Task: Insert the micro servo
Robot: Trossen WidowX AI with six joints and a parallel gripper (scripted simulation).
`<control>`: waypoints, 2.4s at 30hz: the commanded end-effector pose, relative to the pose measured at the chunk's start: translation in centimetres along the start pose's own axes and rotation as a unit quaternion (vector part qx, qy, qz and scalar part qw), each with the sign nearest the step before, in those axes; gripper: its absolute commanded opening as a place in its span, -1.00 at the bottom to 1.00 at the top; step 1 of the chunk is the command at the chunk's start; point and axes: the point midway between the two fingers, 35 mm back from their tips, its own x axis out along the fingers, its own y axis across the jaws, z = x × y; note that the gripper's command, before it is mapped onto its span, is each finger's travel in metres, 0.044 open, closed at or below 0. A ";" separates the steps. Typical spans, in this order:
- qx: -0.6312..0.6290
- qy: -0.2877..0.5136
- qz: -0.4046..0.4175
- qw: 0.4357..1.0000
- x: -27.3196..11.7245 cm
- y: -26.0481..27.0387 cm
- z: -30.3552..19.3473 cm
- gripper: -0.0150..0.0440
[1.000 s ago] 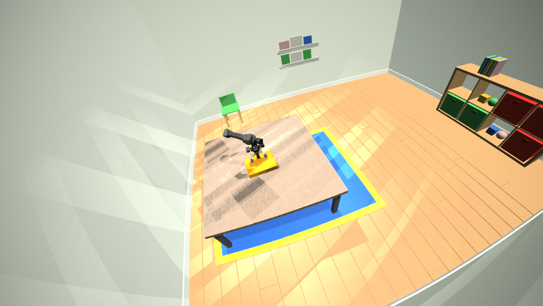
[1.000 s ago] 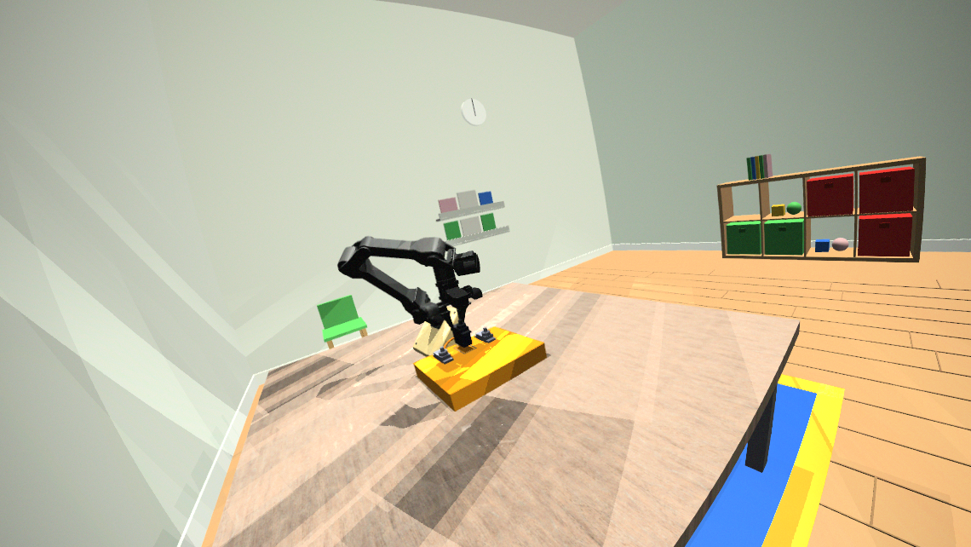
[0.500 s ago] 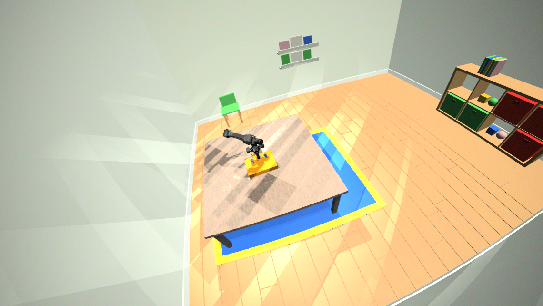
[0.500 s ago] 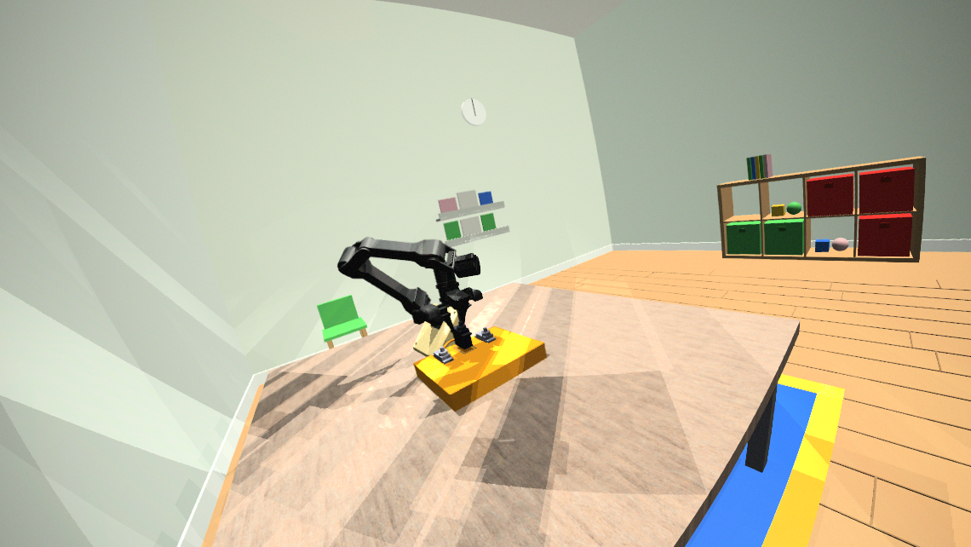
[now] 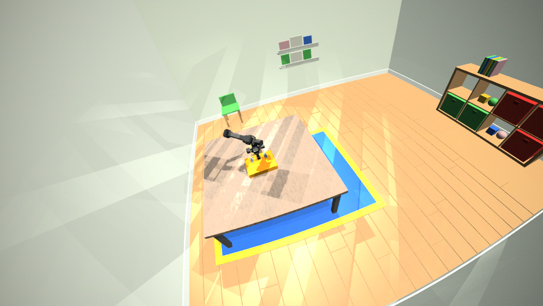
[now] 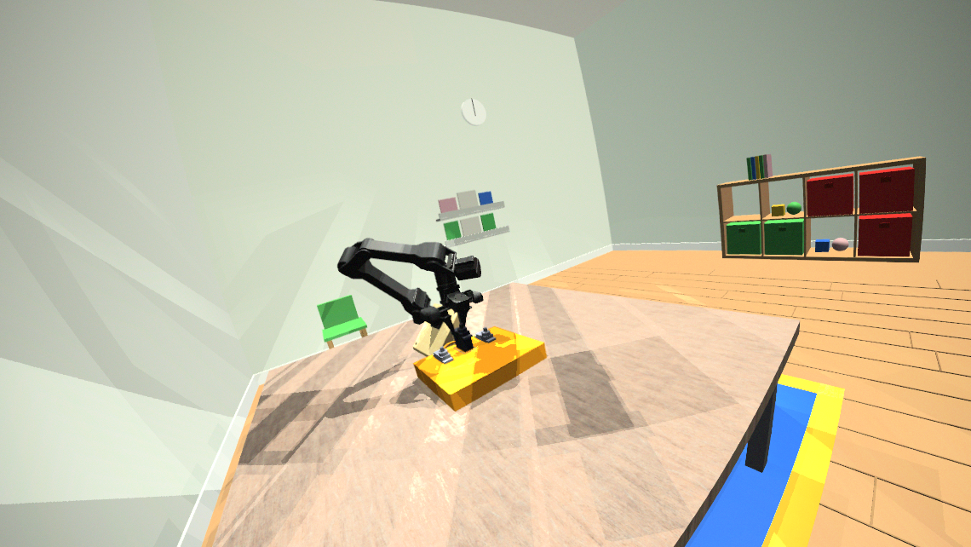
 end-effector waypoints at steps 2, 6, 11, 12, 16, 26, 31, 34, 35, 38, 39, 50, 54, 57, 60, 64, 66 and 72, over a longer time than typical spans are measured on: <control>-0.002 -0.003 -0.002 1.000 0.5 0.0 0.1 -0.49; -0.002 -0.003 -0.002 1.000 0.9 0.0 0.1 -0.49; -0.002 -0.003 -0.002 1.000 1.3 0.0 0.1 -0.49; -0.002 -0.003 -0.002 1.000 1.4 -0.1 0.1 -0.49; -0.002 -0.003 -0.002 1.000 1.8 -0.1 0.1 -0.49; -0.002 -0.003 -0.002 1.000 2.7 -0.1 0.1 -0.49; -0.002 -0.003 -0.002 1.000 3.2 -0.1 0.1 -0.49; -0.002 -0.003 -0.002 1.000 3.5 -0.1 0.1 -0.49; -0.002 -0.003 -0.002 1.000 3.6 -0.1 0.1 -0.49; -0.002 -0.003 -0.002 1.000 3.9 -0.1 0.1 -0.49; -0.002 -0.003 -0.002 1.000 4.0 -0.1 0.1 -0.49; -0.002 -0.003 -0.002 1.000 4.2 0.0 -0.1 0.04; -0.002 -0.003 -0.002 1.000 3.6 0.0 0.0 0.14; -0.002 -0.003 -0.001 1.000 1.7 0.0 -0.1 0.14; -0.002 -0.003 -0.002 1.000 0.7 0.0 -0.2 0.14; -0.005 -0.007 -0.003 1.000 1.0 0.0 0.2 0.23; -0.004 -0.007 -0.003 1.000 0.4 0.1 0.9 0.41; -0.003 -0.006 -0.002 1.000 -2.6 0.2 5.5 0.94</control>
